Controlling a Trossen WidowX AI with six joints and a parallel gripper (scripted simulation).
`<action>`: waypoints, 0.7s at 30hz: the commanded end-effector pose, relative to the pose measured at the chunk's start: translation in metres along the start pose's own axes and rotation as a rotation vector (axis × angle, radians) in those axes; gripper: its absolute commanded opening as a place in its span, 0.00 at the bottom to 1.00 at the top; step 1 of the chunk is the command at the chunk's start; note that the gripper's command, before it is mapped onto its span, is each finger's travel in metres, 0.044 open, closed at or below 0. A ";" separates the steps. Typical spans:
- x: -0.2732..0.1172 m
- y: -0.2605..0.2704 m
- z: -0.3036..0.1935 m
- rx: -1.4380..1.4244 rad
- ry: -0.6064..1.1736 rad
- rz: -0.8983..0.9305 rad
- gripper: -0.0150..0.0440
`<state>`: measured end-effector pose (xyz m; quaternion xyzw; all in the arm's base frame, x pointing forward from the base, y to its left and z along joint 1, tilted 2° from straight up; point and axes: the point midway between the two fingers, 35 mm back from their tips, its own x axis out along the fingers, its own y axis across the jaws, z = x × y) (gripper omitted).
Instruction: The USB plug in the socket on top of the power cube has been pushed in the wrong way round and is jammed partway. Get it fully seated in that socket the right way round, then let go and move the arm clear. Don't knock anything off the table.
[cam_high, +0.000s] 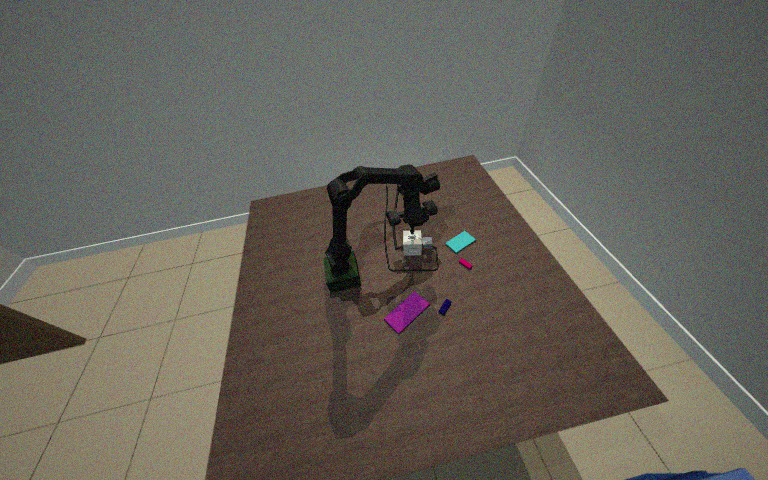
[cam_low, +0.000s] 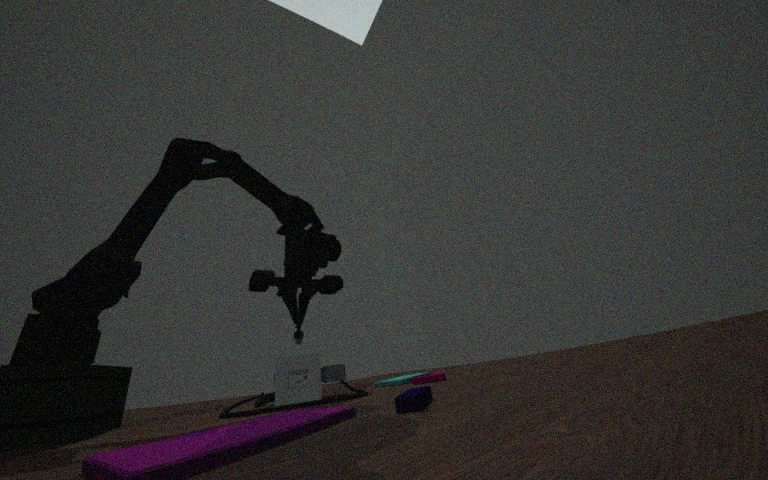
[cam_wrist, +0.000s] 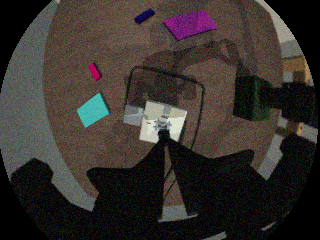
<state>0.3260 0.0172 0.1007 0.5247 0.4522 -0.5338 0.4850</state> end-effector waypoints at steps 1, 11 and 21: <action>0.000 0.000 0.000 -0.118 0.000 0.000 0.25; 0.000 0.000 0.000 -0.379 0.000 0.000 0.25; 0.000 0.000 0.000 -0.641 0.000 0.000 0.25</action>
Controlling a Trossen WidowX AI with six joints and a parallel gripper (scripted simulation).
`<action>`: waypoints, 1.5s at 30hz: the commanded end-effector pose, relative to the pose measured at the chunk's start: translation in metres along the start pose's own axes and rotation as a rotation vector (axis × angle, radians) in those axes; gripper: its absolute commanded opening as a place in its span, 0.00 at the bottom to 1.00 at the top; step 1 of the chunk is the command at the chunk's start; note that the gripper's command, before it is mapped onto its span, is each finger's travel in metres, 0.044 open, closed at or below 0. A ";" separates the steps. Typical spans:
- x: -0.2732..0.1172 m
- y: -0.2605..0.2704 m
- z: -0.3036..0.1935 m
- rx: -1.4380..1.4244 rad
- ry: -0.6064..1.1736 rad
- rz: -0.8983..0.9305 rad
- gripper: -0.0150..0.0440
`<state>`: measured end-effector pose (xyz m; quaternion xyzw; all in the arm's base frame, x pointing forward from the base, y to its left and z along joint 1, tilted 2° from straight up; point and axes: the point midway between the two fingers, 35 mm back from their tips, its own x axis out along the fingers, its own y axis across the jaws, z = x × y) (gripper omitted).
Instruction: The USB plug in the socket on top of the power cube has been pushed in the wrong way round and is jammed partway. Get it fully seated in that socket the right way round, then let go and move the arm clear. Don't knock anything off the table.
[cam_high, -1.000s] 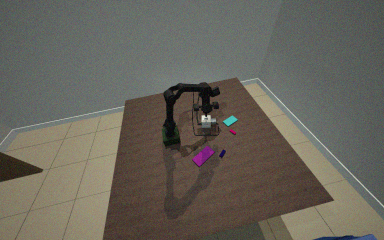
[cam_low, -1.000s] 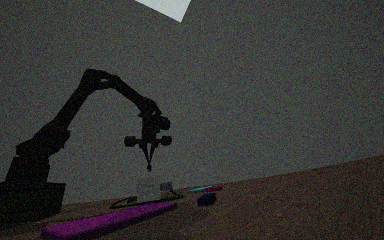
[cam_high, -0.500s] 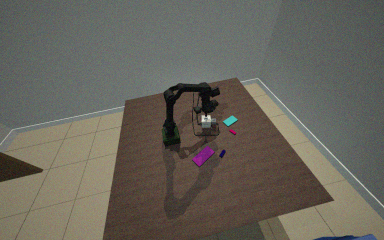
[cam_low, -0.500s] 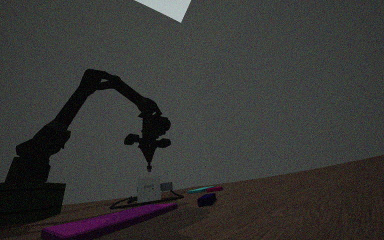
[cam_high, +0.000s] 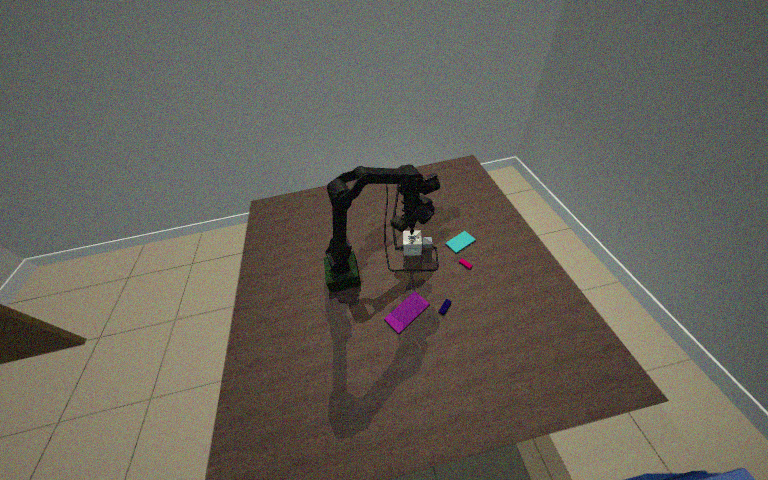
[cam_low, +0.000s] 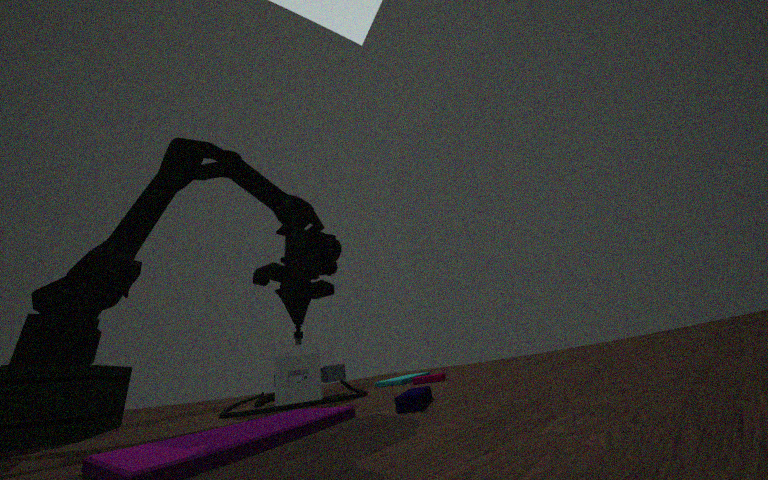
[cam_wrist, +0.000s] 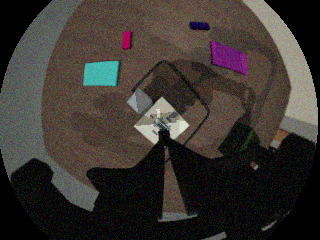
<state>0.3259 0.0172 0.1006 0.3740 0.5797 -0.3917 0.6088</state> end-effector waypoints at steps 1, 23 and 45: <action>0.000 0.000 0.000 -0.120 0.000 0.000 0.25; 0.000 0.000 0.000 -0.696 0.000 0.000 0.25; 0.000 0.000 0.000 -1.272 0.000 0.001 0.25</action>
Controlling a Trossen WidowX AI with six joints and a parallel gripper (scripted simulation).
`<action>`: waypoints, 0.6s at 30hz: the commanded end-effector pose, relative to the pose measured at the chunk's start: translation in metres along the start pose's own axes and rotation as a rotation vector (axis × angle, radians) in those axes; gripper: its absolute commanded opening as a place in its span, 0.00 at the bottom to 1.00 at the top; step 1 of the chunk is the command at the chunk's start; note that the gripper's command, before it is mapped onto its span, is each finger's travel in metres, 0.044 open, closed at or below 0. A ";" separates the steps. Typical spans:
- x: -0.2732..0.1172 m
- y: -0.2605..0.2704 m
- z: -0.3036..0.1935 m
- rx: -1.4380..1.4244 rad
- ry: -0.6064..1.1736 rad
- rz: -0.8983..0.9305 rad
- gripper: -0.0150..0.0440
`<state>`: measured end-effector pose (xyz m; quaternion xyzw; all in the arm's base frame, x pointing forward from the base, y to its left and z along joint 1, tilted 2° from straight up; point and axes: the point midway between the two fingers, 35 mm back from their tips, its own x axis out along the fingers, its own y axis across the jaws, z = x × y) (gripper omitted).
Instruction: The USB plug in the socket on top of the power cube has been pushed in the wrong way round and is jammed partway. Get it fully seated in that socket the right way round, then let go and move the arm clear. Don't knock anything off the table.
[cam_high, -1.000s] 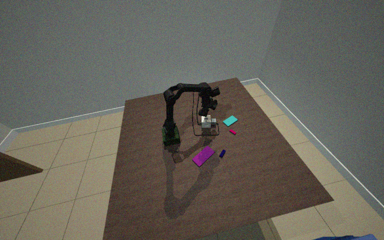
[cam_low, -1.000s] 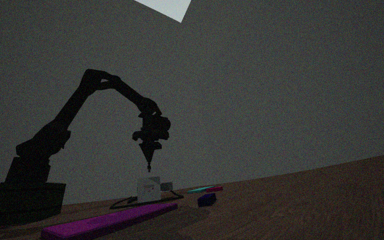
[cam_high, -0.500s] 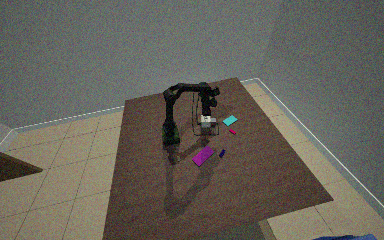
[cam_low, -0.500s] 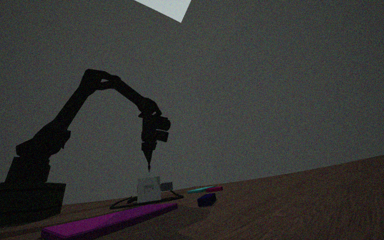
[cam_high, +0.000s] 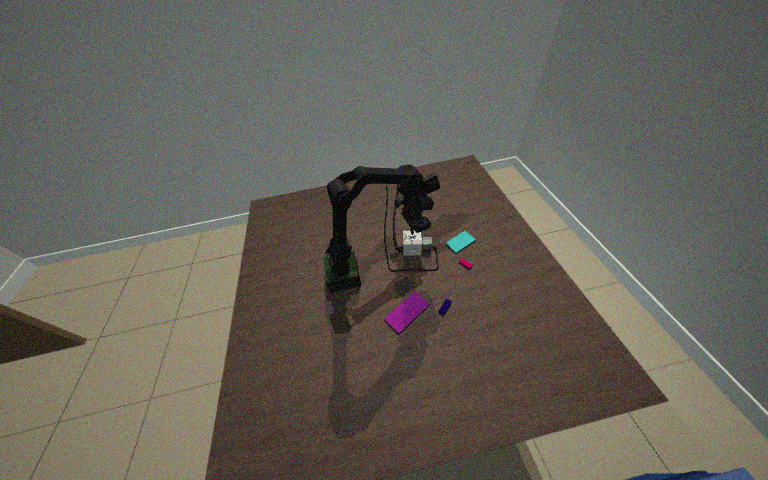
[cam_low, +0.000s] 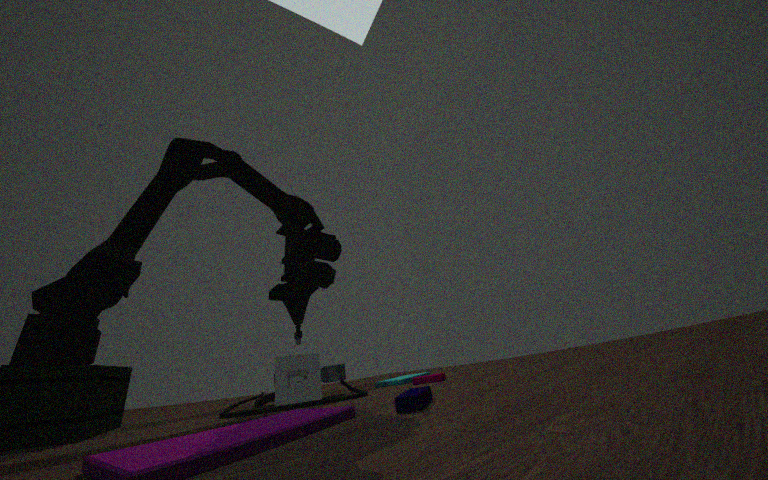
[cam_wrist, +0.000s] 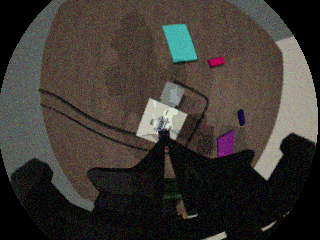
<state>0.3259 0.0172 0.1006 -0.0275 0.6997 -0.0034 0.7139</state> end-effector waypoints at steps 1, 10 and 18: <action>0.000 0.000 0.000 -0.119 0.000 0.000 0.25; 0.000 0.000 0.000 -0.355 0.000 0.000 0.25; 0.000 0.000 0.000 -0.564 0.000 0.000 0.25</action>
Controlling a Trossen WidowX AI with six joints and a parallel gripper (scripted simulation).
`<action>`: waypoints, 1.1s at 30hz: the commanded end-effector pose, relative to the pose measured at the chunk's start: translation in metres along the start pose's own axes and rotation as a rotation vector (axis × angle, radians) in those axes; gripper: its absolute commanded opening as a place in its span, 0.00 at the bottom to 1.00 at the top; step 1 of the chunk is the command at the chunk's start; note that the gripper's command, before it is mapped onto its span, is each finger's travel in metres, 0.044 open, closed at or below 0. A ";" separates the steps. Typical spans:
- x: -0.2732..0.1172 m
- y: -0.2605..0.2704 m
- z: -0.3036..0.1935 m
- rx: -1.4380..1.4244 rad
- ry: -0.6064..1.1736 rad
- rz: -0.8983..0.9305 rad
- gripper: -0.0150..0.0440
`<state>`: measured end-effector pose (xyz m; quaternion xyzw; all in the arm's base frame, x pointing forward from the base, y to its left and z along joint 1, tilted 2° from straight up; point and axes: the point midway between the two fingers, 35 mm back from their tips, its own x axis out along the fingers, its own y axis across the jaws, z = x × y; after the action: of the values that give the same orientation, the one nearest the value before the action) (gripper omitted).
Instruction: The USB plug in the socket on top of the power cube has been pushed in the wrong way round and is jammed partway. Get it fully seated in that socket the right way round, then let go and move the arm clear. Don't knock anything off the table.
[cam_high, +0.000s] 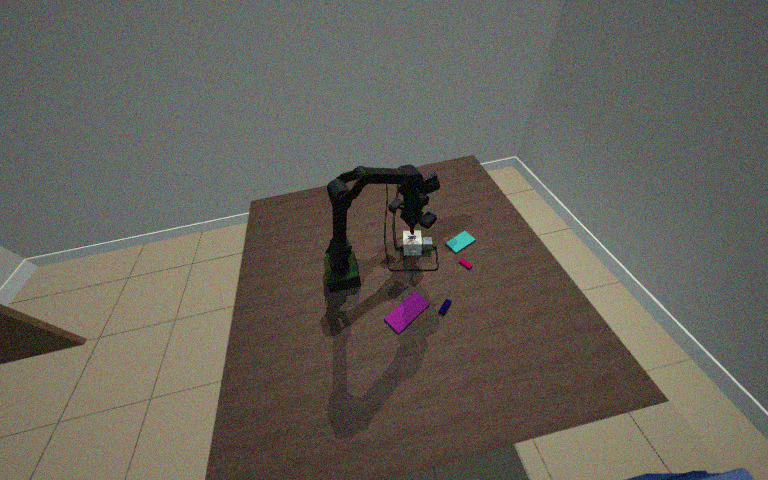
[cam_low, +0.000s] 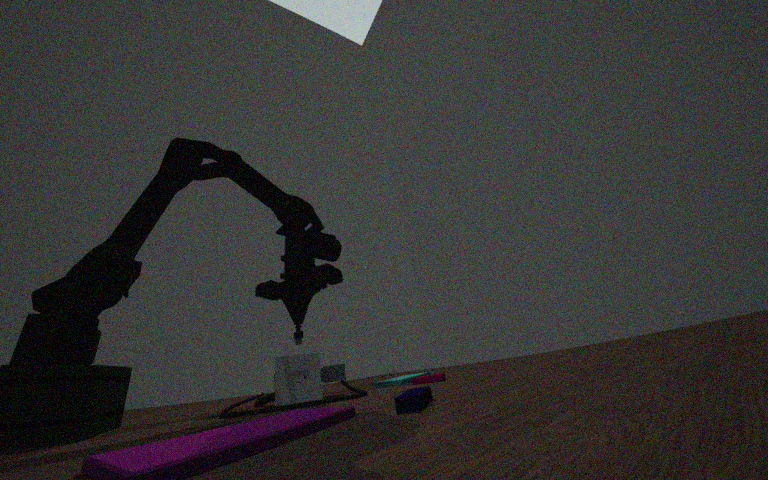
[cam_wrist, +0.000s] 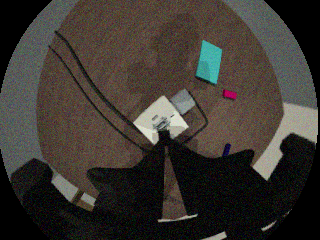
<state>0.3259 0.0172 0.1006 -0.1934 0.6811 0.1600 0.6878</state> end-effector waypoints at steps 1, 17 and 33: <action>0.000 0.000 0.000 -0.119 0.000 0.000 0.25; 0.000 0.000 0.000 -0.538 0.000 0.000 0.25; 0.000 0.000 0.000 -0.630 0.000 0.000 0.25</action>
<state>0.3260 0.0171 0.1005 -0.3949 0.5992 0.3610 0.5956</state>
